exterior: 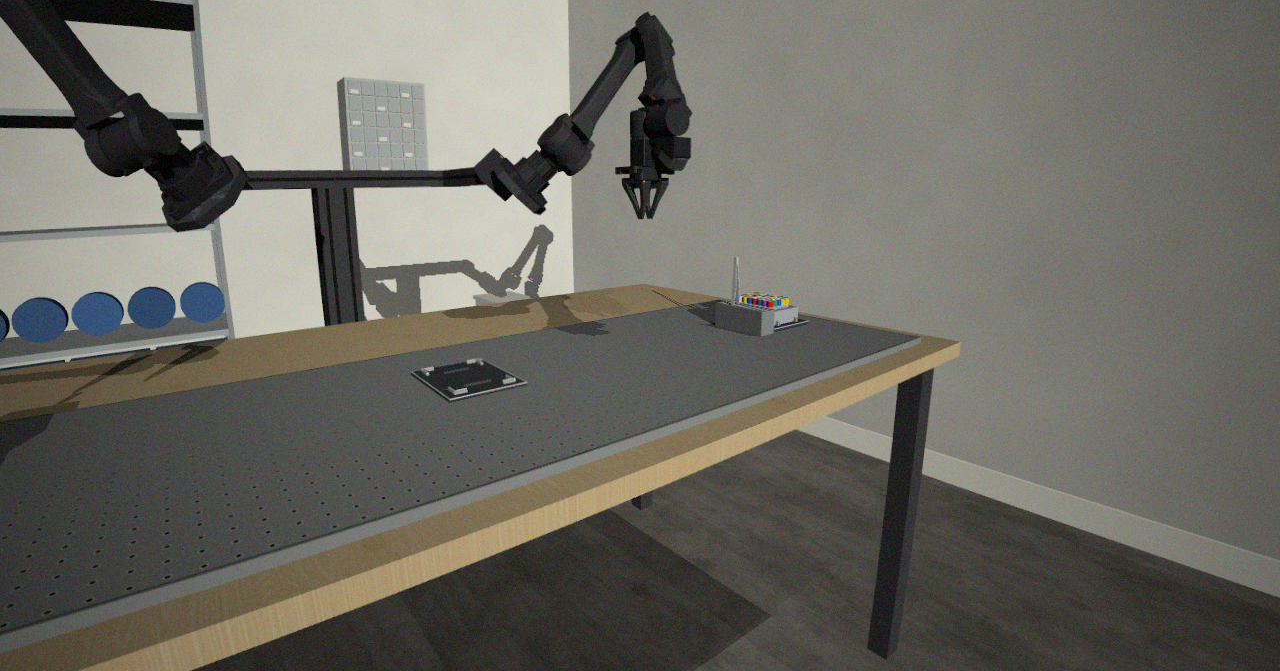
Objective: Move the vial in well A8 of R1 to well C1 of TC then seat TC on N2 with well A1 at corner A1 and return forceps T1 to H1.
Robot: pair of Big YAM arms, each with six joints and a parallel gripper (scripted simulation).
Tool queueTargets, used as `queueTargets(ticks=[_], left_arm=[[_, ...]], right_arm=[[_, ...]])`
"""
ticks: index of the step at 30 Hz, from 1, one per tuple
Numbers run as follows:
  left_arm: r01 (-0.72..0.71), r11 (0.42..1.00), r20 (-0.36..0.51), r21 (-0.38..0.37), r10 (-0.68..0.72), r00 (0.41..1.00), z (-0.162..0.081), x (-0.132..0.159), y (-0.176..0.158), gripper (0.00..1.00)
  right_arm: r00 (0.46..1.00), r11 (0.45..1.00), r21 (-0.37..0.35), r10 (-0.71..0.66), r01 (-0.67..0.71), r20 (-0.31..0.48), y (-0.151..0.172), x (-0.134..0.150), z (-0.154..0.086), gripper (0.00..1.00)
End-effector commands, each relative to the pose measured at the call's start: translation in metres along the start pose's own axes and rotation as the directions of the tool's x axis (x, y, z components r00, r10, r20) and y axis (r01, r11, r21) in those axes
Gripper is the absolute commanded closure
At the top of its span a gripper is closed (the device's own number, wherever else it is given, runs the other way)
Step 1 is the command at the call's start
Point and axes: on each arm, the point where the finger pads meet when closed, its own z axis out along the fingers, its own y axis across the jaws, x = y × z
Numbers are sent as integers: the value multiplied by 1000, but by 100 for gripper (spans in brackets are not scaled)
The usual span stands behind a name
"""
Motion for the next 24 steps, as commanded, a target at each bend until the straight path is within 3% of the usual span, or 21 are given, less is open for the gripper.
queueTargets(ticks=[1, 24], left_arm=[[18, 1000, 9, -1, -18, 1000, -3, -7, 3, 76], [18, 1000, 9, -1, -18, 1000, -3, -7, 3, 76]], right_arm=[[998, 999, 28, 30, -31, 54, 2, -12, -22, 0], [999, 999, 18, 28, -29, 45, 79, 12, -52, 0]])
